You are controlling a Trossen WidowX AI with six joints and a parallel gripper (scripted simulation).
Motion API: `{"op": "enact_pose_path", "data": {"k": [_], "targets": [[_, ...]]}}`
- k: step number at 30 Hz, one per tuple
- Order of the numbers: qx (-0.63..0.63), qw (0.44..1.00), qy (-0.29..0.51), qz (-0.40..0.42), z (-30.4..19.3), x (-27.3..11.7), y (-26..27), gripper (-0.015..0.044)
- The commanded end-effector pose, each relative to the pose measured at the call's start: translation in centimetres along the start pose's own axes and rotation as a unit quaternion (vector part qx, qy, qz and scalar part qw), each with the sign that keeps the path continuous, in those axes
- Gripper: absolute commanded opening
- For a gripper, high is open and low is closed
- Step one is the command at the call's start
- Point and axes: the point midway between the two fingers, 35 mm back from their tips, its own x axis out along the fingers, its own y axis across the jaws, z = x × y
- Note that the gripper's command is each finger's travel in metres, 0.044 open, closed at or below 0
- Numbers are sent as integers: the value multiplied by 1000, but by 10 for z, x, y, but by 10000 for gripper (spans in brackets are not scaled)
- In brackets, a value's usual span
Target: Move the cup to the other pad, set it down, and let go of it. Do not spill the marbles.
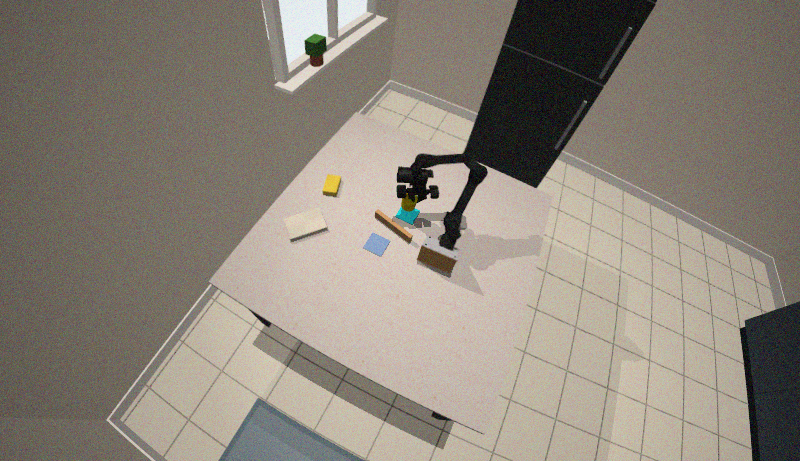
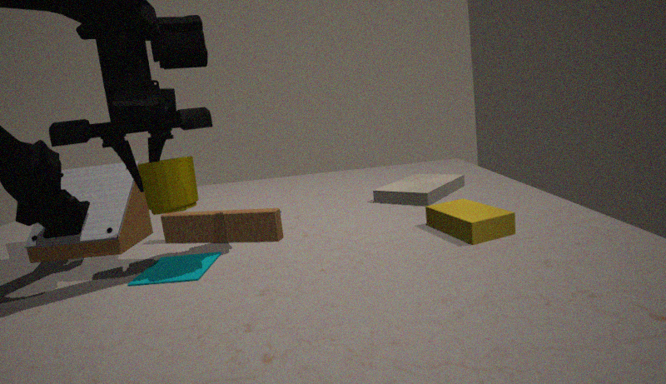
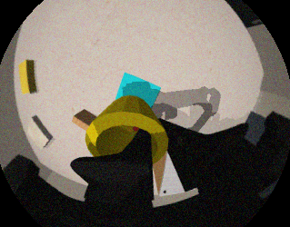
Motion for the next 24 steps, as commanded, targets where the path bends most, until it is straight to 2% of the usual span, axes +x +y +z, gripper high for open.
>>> {"op": "enact_pose_path", "data": {"k": [1,24], "targets": [[-2,1000,-3,-2,9,1,-9,0],[-2,1000,-3,-2,10,22,-10,0]]}}
